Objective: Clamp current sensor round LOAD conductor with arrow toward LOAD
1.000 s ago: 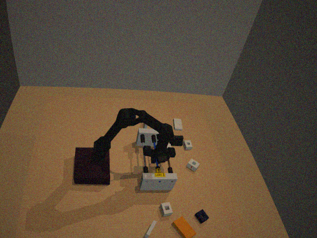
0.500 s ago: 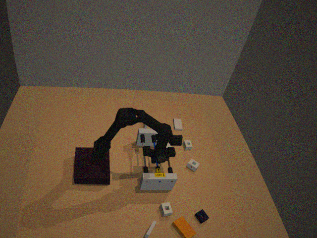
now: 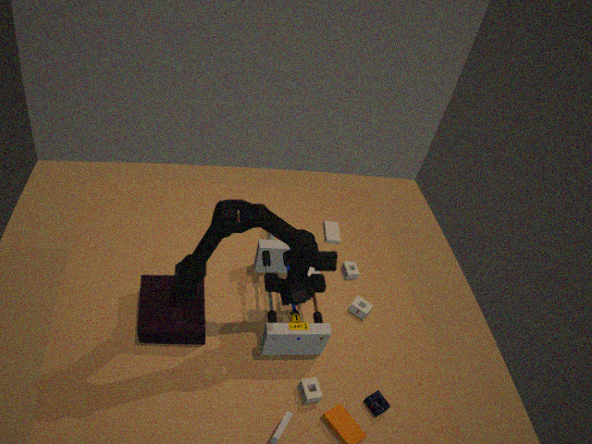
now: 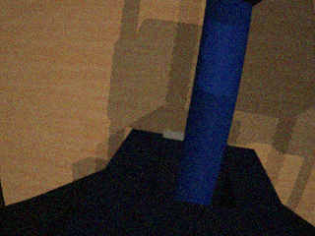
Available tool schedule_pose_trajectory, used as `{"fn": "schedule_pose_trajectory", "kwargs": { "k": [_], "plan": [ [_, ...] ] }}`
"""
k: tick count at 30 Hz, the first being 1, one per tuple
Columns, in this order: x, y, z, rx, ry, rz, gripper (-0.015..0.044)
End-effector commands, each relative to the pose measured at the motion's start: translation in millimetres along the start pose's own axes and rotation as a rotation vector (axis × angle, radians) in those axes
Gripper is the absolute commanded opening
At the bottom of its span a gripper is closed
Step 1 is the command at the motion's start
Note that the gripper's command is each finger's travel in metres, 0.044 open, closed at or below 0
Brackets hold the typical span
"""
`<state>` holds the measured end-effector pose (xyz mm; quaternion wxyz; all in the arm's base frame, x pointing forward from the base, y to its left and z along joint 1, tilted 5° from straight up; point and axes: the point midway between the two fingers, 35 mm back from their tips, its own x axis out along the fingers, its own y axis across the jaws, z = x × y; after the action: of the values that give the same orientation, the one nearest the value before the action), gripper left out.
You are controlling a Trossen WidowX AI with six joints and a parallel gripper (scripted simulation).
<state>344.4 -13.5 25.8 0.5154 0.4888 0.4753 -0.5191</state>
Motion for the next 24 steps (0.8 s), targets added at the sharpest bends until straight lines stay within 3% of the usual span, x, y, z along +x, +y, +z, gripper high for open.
{"fn": "schedule_pose_trajectory", "kwargs": {
  "k": [1, 5, 16, 24],
  "plan": [
    [0.7, -1.2, 0.1, -0.004, -0.001, 0.000, 0.0000],
    [4.9, -0.8, 0.0, -0.003, 0.000, 0.000, 0.0000],
    [0.8, -0.2, 0.0, 0.000, 0.000, 0.002, 0.0278],
    [0.8, -0.2, 0.0, 0.000, 0.000, 0.002, 0.0278]
  ]
}}
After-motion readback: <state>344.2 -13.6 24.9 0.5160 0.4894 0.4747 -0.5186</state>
